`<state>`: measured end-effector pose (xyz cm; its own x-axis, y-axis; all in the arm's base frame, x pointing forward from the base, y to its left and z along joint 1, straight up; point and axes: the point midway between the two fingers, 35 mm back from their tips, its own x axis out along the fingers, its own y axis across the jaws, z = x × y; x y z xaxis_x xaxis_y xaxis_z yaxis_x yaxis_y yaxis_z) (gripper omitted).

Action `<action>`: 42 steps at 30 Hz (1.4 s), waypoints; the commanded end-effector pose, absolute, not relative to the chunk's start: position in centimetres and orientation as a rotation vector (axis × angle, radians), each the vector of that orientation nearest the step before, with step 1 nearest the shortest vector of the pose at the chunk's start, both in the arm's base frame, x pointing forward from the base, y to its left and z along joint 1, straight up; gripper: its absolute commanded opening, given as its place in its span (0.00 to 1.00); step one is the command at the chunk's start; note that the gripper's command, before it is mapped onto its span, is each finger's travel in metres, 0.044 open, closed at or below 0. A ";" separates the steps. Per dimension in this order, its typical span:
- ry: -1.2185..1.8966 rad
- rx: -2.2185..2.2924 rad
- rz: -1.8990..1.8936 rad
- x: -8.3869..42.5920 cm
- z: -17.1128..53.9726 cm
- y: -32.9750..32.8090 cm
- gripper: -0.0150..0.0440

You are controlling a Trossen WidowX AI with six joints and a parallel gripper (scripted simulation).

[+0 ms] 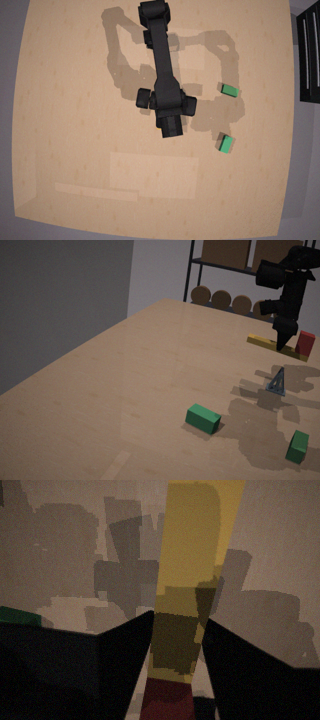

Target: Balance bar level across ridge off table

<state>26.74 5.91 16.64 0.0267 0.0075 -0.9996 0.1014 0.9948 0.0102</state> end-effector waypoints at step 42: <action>1.540 0.087 -0.074 26.7 12.5 6.1 0.25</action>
<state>26.64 6.13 12.50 0.0273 0.0078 -0.9996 0.0993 0.9950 0.0105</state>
